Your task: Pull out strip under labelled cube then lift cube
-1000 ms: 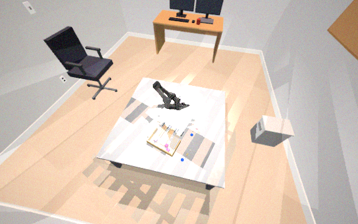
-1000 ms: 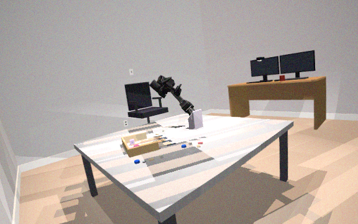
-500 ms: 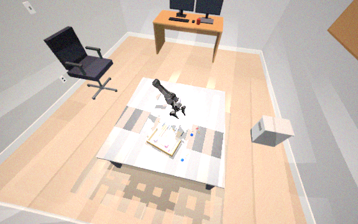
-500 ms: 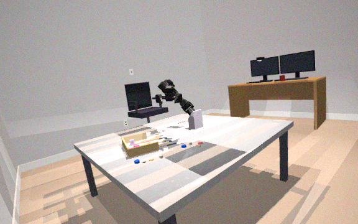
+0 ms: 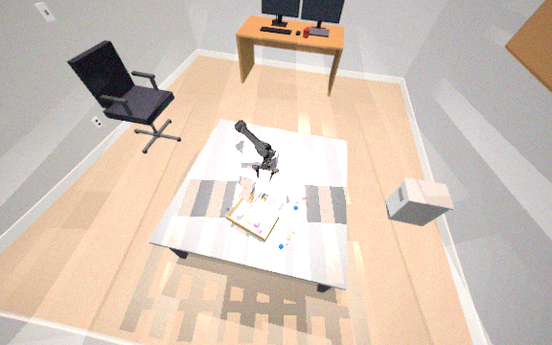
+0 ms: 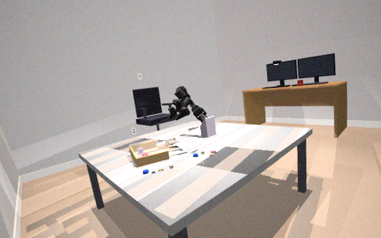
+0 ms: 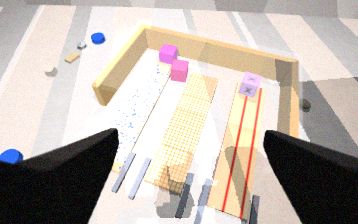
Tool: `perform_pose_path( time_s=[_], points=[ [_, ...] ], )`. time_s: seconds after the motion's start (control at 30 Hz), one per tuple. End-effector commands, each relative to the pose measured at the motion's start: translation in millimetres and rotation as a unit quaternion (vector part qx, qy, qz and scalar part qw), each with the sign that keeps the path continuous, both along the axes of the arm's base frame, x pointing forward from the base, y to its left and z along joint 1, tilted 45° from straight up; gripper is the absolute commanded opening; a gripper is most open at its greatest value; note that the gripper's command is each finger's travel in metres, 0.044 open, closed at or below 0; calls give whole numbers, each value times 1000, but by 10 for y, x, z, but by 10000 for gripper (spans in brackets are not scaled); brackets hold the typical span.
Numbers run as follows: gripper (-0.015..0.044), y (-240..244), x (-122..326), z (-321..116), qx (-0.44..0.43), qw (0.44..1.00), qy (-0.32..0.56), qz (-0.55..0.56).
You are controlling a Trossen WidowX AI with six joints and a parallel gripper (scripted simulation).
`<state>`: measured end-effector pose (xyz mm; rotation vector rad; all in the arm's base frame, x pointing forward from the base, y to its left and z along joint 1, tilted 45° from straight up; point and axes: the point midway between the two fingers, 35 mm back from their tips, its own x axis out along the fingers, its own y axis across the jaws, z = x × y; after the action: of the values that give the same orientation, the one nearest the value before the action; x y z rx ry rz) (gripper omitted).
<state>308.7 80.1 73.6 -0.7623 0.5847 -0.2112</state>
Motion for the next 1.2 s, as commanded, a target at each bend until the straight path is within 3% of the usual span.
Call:
perform_pose_path(
  time_s=[0.0, 0.43, 0.7, 0.93, 1.17],
  points=[
    [400, -21, -21, 13, 0, 1000, -8, -9],
    [400, -21, -21, 13, 0, 1000, -8, -9],
    [190, -352, 335, -206, 34, 985, 86, -142],
    [6, -867, 491, -329, 60, 932, 173, -312],
    [0, -1247, 479, -306, 66, 876, 218, -426]
  ],
)
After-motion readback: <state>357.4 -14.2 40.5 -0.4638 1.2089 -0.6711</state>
